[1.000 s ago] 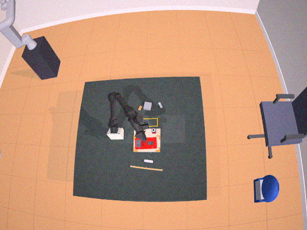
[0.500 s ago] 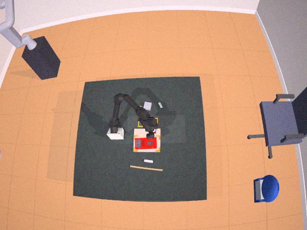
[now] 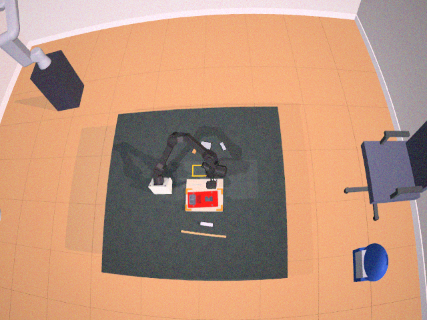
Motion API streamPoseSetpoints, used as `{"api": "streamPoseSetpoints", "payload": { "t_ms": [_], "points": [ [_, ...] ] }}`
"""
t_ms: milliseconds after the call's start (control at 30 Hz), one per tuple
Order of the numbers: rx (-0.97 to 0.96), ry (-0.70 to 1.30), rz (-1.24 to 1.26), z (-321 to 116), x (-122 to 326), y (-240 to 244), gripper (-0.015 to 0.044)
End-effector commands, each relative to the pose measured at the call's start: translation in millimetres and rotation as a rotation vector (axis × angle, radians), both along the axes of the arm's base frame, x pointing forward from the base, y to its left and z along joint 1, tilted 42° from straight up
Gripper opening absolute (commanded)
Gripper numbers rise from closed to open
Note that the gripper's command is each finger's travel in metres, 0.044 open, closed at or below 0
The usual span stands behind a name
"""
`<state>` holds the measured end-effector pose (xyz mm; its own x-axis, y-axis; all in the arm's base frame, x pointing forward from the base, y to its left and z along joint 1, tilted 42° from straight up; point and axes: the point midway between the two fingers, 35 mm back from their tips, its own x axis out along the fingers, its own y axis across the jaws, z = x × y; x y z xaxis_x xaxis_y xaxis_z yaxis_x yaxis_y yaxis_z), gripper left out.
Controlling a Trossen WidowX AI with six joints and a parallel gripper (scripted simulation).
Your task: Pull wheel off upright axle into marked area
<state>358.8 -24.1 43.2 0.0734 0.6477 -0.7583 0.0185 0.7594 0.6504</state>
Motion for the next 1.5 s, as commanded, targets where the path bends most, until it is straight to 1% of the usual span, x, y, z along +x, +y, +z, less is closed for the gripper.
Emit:
{"api": "streamPoseSetpoints", "payload": {
  "t_ms": [0,233,600,800,933,1200,1367,1400,1467],
  "points": [
    [0.023,0.018,-0.014,4,2,3,0.03],
    [0.023,0.018,-0.014,2,5,6,0.03],
    [0.026,0.017,-0.014,-44,8,49,0.03],
    [0.027,0.017,-0.014,-49,7,55,0.03],
    [0.023,0.02,-0.003,-46,7,53,0.0195],
    [0.023,0.02,-0.003,-46,7,53,0.0142],
    [0.023,0.02,-0.003,-46,7,53,0.001],
    [0.023,0.02,-0.004,-46,7,52,0.0],
    [0.023,0.02,-0.004,-45,7,52,0.0]
  ]
}}
